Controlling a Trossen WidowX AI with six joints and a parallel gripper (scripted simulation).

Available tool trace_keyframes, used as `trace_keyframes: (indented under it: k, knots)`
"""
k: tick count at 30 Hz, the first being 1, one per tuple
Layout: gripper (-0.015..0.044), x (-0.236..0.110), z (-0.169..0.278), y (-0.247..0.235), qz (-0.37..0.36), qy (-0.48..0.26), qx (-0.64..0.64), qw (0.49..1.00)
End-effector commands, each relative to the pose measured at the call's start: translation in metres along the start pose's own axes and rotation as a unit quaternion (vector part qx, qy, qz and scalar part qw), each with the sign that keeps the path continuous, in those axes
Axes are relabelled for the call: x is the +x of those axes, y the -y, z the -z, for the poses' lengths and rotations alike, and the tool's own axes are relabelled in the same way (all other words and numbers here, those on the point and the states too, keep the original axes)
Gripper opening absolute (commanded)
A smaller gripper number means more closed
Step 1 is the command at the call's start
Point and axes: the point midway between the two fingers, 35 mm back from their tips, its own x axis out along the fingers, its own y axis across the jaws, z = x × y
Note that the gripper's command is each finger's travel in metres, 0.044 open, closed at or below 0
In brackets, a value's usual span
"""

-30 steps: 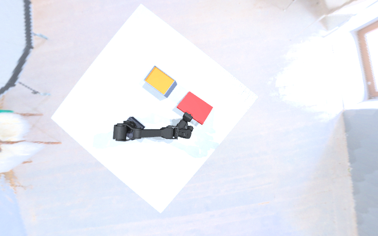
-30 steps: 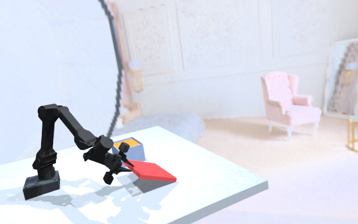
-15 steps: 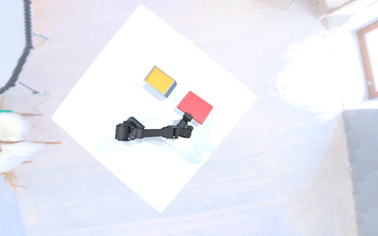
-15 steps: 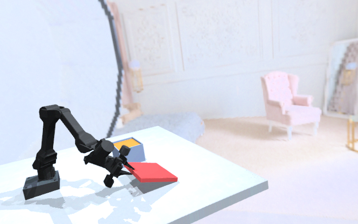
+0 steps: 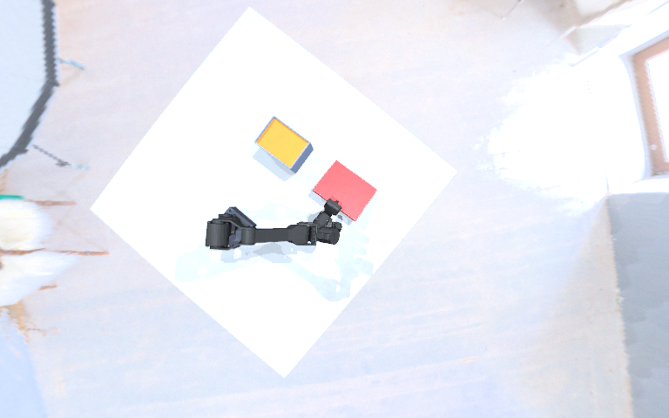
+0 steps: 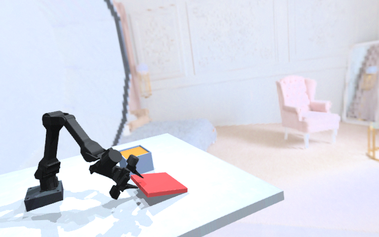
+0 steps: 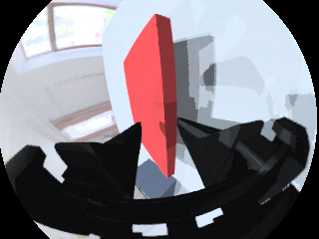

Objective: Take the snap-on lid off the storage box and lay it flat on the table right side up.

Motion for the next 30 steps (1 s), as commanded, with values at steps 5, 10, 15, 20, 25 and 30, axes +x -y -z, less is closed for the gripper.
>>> trace_keyframes:
  k: [5, 10, 15, 20, 25, 30]
  knots:
    - [0.0406, -0.006, 0.0, 0.007, 0.0, 0.002, -0.002, 1.0]
    - [0.044, -0.014, 0.0, 0.013, 0.0, 0.002, -0.002, 1.0]
    - [0.044, -0.022, 0.0, 0.02, 0.001, 0.002, -0.002, 1.0]
    - [0.044, -0.029, 0.0, 0.026, 0.001, 0.002, -0.002, 1.0]
    - [0.044, -0.037, 0.0, 0.033, 0.002, 0.002, -0.002, 1.0]
    - [0.044, -0.044, 0.0, 0.04, 0.002, 0.002, -0.002, 1.0]
